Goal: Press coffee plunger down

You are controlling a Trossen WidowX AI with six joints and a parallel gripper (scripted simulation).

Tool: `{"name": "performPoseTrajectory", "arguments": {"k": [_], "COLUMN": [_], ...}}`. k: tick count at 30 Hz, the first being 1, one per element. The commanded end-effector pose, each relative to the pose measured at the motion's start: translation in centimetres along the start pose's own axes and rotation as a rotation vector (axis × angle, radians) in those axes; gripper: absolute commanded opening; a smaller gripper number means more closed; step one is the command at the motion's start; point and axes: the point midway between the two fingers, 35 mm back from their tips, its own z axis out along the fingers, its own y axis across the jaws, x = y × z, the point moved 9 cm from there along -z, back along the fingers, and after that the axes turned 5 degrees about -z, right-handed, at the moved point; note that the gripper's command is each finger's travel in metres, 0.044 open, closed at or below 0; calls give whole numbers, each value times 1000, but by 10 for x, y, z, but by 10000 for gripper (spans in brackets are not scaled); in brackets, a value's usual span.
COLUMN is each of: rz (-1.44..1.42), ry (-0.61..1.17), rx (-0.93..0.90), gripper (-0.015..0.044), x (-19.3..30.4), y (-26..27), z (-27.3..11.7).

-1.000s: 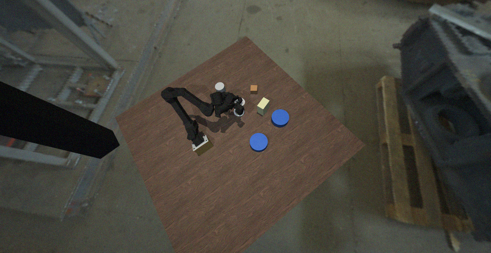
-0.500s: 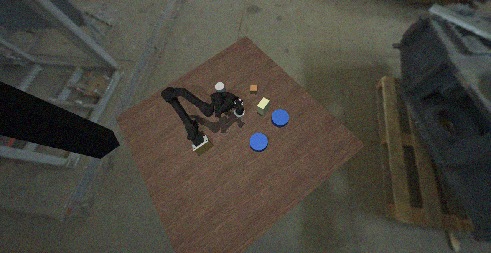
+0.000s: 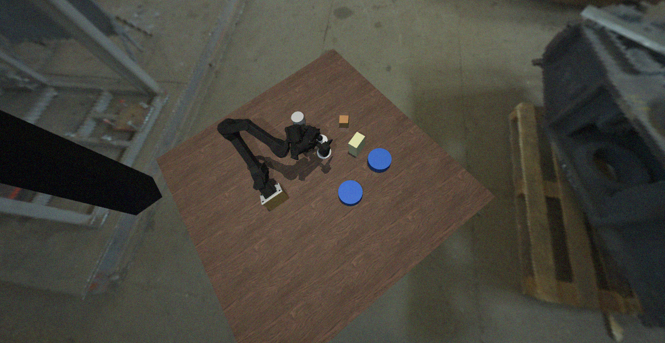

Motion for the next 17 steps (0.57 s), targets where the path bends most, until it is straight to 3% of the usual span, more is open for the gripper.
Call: {"name": "performPoseTrajectory", "arguments": {"k": [1,6,17], "rz": [-13,1,2], "ry": [-2,5,5], "rx": [3,-1,-1], "gripper": [440,440,440], "x": [-20,-54,-54], "y": [-1,6,6], "z": [-15,-58,-59]}}
